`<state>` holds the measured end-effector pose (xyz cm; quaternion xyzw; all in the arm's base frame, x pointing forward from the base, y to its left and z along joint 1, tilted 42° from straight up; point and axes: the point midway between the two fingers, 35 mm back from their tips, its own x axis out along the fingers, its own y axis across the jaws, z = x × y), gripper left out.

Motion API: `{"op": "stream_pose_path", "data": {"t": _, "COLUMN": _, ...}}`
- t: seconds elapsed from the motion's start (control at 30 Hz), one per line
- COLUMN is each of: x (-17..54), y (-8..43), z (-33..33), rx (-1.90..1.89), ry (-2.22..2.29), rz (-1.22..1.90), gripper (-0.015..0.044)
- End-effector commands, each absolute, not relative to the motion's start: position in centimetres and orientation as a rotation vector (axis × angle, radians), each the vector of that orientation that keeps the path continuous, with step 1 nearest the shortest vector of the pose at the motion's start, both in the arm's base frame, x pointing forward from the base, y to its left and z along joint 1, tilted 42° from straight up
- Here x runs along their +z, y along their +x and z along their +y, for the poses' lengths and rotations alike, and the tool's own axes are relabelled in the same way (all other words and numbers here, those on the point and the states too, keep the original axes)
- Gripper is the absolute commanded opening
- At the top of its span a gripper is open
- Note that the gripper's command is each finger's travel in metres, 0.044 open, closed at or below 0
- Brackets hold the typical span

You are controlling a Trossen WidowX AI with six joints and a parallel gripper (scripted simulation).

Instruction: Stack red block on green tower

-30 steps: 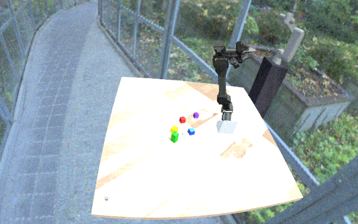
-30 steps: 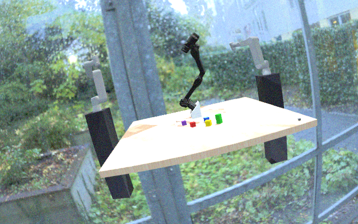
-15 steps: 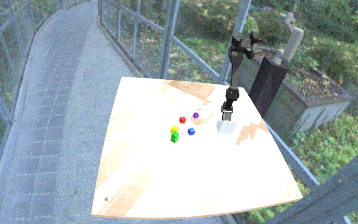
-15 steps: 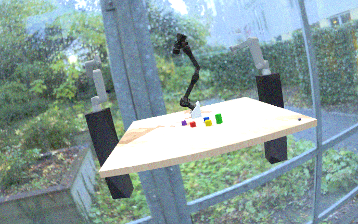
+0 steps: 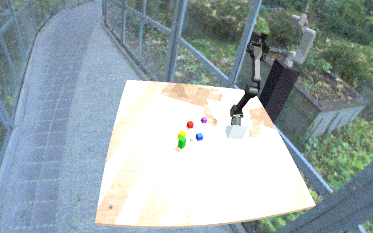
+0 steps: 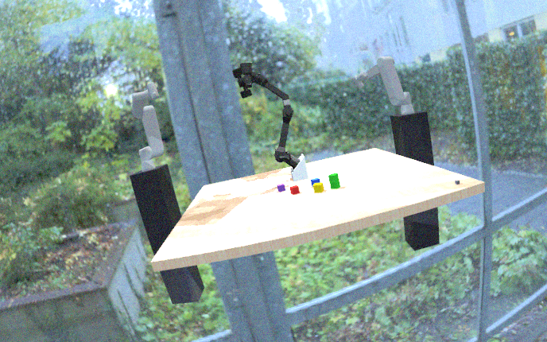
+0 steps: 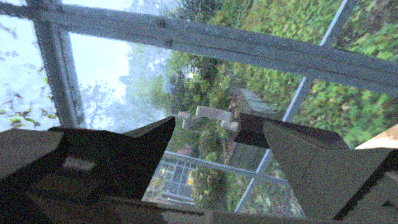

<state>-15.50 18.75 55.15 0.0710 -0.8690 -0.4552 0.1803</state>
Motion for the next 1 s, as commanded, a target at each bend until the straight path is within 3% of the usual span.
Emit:
{"op": "stream_pose_path", "data": {"t": 0.0, "x": 56.4, "y": -15.9, "z": 12.8, "rx": -1.444, "ry": 0.304, "rz": -2.257, "gripper": 0.044}}
{"op": "stream_pose_path", "data": {"t": 0.47, "x": 57.4, "y": -11.7, "z": -6.0, "rx": -1.713, "ry": 0.53, "rz": -1.511, "gripper": 0.044}}
{"op": "stream_pose_path", "data": {"t": 0.97, "x": 49.8, "y": 4.4, "z": -21.9, "rx": -1.701, "ry": 0.605, "rz": -0.544, "gripper": 0.044}}
